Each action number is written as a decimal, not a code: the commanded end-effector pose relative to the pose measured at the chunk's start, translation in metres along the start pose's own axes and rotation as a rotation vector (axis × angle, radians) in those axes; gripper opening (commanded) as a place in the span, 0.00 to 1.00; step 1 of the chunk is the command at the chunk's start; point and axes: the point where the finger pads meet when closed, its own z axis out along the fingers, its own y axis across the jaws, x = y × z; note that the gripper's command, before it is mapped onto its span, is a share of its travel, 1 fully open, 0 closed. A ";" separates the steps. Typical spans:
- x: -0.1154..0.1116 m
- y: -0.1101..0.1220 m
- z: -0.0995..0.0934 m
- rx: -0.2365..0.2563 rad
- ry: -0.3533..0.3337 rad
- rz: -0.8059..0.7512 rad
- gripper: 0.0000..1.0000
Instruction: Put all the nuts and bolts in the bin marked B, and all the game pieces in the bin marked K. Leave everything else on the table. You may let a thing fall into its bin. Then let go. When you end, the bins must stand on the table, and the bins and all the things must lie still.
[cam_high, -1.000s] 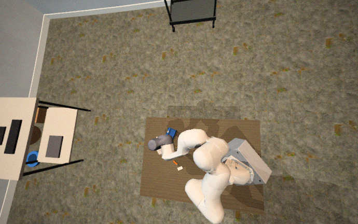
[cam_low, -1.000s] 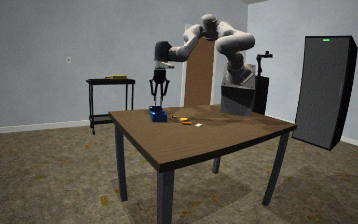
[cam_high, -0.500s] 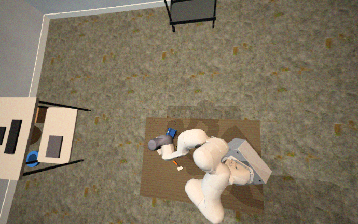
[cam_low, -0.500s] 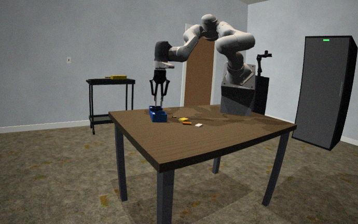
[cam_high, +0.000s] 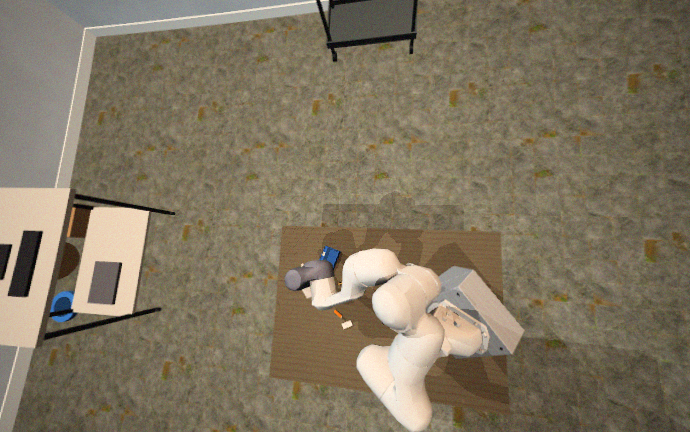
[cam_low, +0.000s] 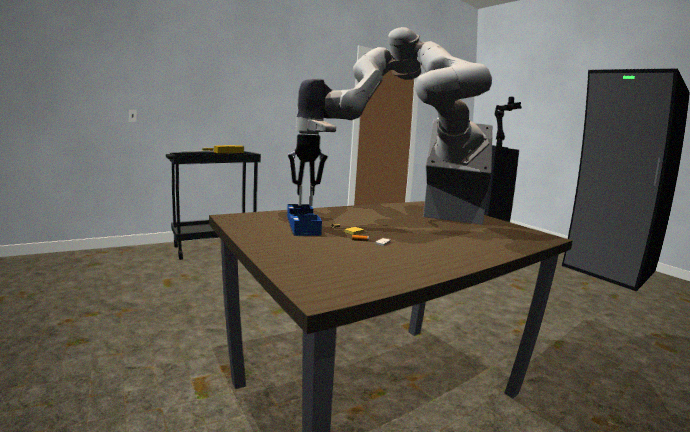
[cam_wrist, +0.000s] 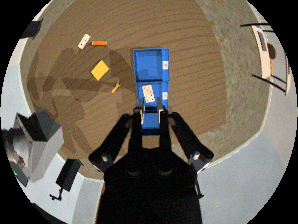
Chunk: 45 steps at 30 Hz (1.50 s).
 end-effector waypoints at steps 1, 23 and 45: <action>0.001 0.000 -0.001 0.001 0.001 -0.007 0.19; 0.025 -0.025 -0.001 0.001 0.001 -0.196 0.25; 0.132 -0.130 -0.001 0.023 0.007 -0.718 0.25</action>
